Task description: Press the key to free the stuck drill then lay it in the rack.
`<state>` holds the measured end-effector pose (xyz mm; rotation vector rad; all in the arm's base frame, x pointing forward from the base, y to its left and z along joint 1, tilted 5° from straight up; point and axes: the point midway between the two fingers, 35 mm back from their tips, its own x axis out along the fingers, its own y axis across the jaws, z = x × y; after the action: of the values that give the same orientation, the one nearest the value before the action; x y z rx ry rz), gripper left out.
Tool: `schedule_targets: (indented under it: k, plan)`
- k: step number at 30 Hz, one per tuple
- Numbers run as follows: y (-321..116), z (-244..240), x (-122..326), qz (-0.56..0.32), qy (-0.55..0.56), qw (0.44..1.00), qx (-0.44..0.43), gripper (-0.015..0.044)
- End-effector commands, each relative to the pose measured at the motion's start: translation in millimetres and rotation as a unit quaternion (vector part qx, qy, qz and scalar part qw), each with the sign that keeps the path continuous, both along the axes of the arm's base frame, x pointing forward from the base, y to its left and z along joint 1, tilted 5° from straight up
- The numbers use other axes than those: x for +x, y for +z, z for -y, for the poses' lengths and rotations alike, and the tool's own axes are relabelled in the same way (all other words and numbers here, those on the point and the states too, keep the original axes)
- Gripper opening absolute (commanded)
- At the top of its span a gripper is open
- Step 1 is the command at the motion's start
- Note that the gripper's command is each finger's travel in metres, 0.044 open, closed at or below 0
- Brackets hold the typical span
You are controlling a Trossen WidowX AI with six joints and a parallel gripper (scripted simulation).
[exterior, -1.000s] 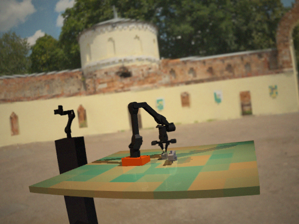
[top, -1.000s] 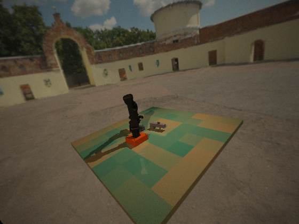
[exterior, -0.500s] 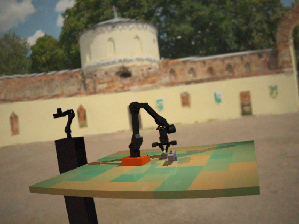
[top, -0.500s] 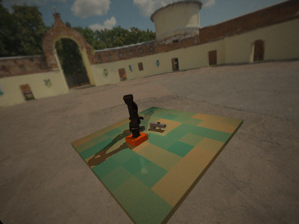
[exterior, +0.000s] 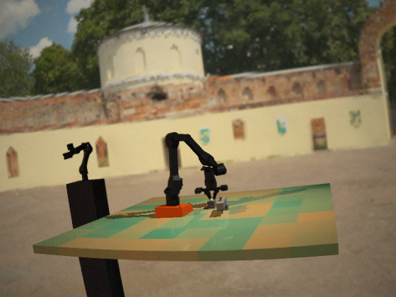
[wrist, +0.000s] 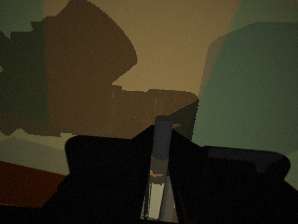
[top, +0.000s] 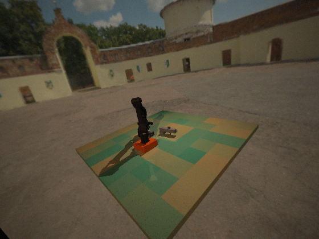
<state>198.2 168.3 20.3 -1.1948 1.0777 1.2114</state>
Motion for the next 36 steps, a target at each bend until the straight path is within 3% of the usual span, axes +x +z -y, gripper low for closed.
schedule_targets:
  k: [1,15,30,36]
  plan:
    - [-1,0,0,-0.002,0.0,1.0,-0.002,0.0079]
    - [2,0,0,-0.002,0.0,1.0,-0.002,0.044]
    - [76,6,-6,-0.001,-0.002,1.0,-0.005,0.044]
    - [77,20,7,0.019,-0.055,0.998,-0.005,0.044]
